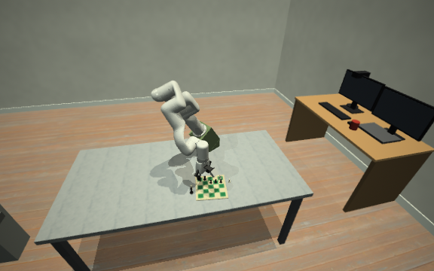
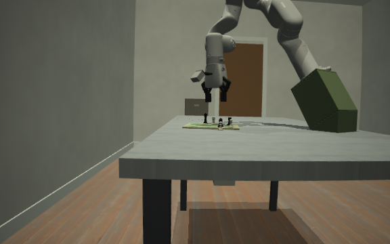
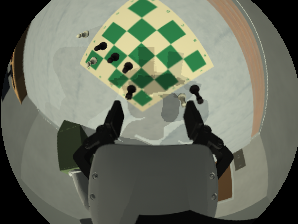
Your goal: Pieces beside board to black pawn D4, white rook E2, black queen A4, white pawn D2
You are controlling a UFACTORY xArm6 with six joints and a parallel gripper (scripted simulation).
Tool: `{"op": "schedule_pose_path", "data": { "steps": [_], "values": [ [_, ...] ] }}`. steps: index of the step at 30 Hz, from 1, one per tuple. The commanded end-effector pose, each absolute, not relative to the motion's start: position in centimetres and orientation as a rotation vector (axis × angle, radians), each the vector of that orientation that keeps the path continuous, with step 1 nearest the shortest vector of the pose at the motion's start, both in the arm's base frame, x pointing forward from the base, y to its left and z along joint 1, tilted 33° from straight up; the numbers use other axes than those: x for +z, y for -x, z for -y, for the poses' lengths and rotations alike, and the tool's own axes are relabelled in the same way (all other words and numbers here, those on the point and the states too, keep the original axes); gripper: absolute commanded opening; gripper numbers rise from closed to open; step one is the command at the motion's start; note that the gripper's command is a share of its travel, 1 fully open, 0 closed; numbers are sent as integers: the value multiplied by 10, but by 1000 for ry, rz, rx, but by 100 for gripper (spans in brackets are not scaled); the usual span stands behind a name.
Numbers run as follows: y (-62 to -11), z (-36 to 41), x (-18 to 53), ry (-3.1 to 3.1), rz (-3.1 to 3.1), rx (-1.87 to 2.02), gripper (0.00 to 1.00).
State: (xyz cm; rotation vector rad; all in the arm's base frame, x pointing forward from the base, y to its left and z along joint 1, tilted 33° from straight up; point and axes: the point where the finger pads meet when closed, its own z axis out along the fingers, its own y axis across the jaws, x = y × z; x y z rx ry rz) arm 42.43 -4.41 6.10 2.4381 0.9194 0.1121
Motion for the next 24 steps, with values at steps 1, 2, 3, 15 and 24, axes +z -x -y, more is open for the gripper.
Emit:
{"op": "schedule_pose_path", "data": {
  "steps": [1, 2, 3, 15, 24],
  "values": [
    [-426, 82, 81, -2551, -579, 230, 100],
    [-425, 90, 85, -2568, -516, 246, 100],
    [-424, 97, 88, -2583, -453, 262, 100],
    [-421, 123, 101, -2664, 269, 452, 100],
    [-421, 123, 101, -2597, 764, 604, 37]
  ]
}}
